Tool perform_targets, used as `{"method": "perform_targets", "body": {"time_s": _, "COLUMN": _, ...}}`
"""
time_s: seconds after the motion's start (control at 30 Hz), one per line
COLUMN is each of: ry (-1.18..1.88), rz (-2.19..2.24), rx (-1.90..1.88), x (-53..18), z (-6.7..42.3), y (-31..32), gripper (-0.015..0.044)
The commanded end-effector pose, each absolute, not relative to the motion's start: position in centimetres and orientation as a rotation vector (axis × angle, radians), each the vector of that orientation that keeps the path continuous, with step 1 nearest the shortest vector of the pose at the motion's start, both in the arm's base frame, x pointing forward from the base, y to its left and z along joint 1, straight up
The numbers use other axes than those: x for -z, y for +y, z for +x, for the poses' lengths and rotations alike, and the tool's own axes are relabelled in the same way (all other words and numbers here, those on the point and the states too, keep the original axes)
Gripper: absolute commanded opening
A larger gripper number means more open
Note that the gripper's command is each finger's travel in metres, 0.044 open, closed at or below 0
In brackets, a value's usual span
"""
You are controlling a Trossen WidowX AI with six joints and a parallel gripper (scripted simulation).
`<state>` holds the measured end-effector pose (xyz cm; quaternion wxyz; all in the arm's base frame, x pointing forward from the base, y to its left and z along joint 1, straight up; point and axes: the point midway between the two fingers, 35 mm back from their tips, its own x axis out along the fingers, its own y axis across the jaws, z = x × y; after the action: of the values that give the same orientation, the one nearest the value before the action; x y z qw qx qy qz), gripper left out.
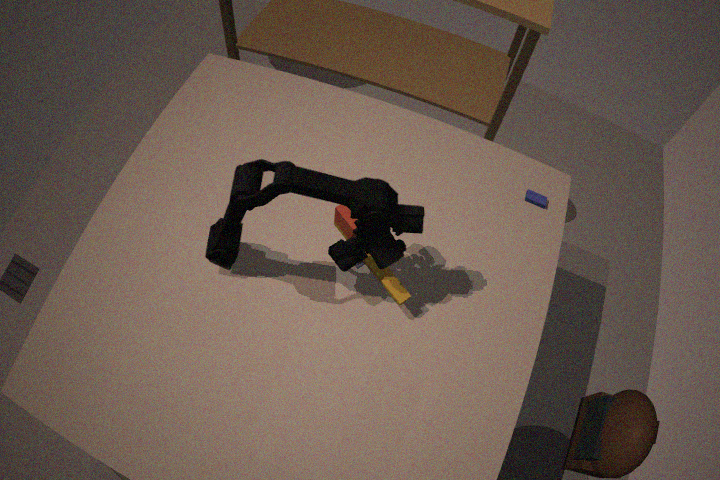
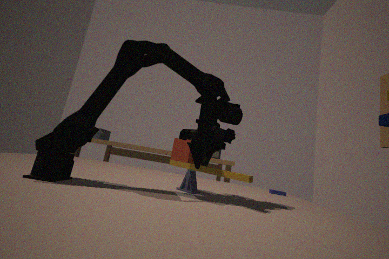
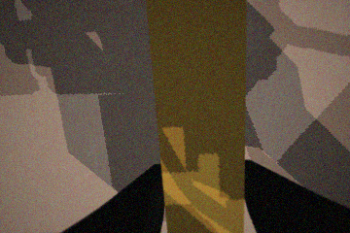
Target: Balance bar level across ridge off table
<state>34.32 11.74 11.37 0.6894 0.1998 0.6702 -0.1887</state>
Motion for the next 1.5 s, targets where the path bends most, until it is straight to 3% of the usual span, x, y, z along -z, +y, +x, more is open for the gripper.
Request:
{"method": "perform_targets", "body": {"time_s": 0.0, "ry": 1.499, "rz": 0.447, "rx": 0.422, "x": -11.38, "z": 34.32, "y": 11.74, "gripper": 0.0167}}
{"method": "perform_targets", "body": {"time_s": 1.47, "ry": 1.499, "rz": 0.447, "rx": 0.422, "x": -11.38, "z": 34.32, "y": 11.74, "gripper": 0.0185}}
